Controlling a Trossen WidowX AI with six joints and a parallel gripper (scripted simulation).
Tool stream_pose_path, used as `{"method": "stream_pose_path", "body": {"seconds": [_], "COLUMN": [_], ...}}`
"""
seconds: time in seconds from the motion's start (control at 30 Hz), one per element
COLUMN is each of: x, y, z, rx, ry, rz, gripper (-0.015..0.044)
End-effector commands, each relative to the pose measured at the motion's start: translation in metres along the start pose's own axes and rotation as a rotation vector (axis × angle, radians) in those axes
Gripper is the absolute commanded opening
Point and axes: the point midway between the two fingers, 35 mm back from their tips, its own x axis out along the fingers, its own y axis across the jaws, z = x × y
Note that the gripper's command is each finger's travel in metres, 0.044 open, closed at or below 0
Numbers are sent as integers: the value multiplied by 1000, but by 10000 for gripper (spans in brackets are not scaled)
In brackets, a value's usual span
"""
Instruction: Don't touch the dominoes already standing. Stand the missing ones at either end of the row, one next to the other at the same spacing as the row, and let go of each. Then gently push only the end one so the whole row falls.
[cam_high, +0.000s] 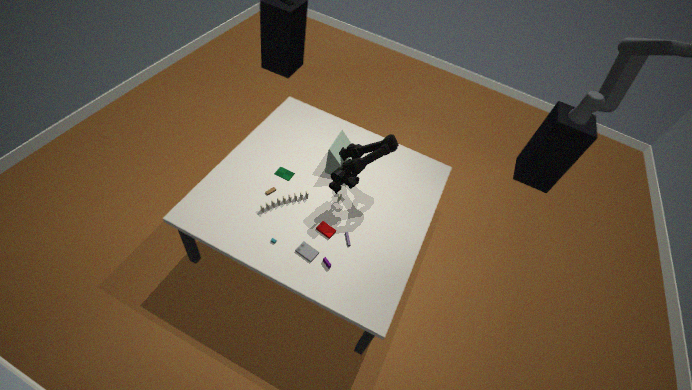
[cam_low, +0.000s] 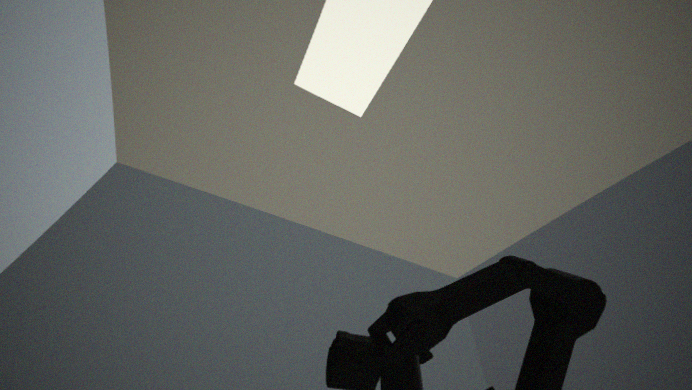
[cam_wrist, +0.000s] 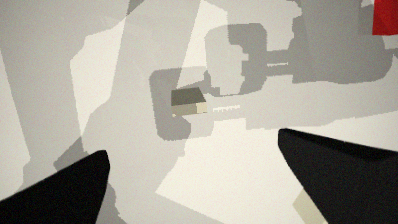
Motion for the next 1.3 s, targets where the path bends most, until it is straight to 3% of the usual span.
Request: {"method": "stream_pose_path", "body": {"seconds": [0.0,0.33,0.83,1.27], "x": [-1,61,78,78], "y": [-2,-1,-1,-1], "z": [3,4,5,5], "rx": [-14,-14,-14,-14], "ry": [-16,-19,-20,-20], "rz": [0,1,1,1], "gripper": [440,440,440,107]}}
